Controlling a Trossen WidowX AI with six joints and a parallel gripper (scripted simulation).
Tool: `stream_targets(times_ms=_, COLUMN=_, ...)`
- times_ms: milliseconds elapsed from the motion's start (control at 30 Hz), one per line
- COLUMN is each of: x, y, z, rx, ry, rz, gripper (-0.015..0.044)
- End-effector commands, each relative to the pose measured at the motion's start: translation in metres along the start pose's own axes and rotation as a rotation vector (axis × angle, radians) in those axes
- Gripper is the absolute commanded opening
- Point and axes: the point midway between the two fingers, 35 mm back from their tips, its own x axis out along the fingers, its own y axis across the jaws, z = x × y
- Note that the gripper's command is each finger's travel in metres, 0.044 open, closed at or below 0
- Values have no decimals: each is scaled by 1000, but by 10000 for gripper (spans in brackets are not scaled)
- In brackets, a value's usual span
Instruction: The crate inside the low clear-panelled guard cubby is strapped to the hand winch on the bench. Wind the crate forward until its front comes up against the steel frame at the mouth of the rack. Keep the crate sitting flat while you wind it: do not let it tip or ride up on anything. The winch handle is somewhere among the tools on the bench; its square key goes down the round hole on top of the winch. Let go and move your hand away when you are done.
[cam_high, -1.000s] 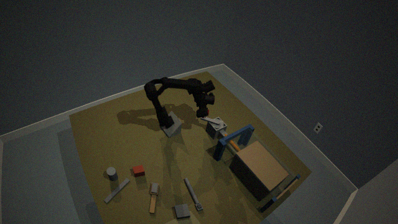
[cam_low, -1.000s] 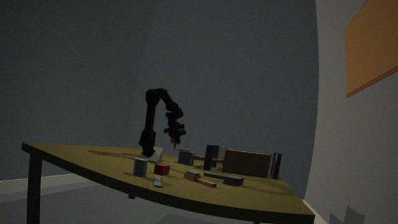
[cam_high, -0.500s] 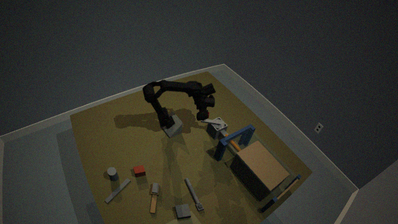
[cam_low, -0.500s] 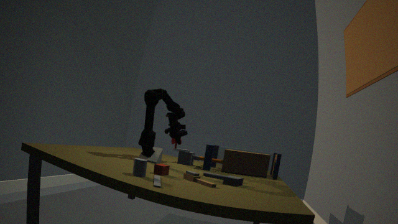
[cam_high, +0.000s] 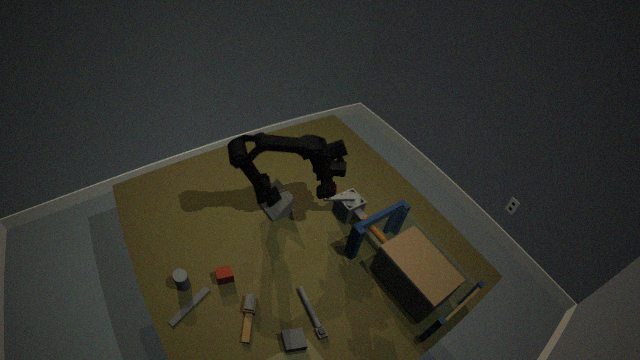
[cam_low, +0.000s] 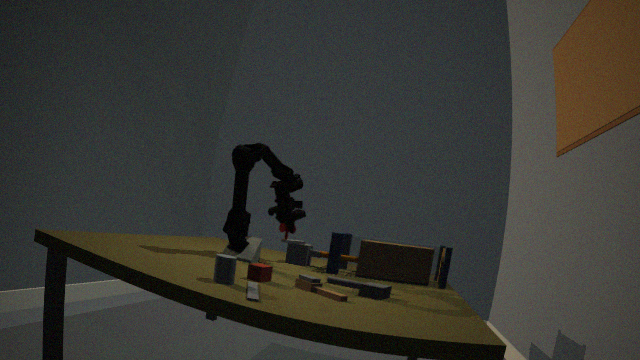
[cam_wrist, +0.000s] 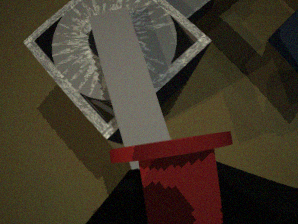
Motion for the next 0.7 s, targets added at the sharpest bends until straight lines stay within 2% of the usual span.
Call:
stream_targets(times_ms=0, x=4, y=-19, z=4, rx=18, ry=0, rz=-44, gripper=0)
stream_targets(times_ms=667, x=11, y=-47, z=20, rx=19, ry=-1, rz=-46, gripper=0)
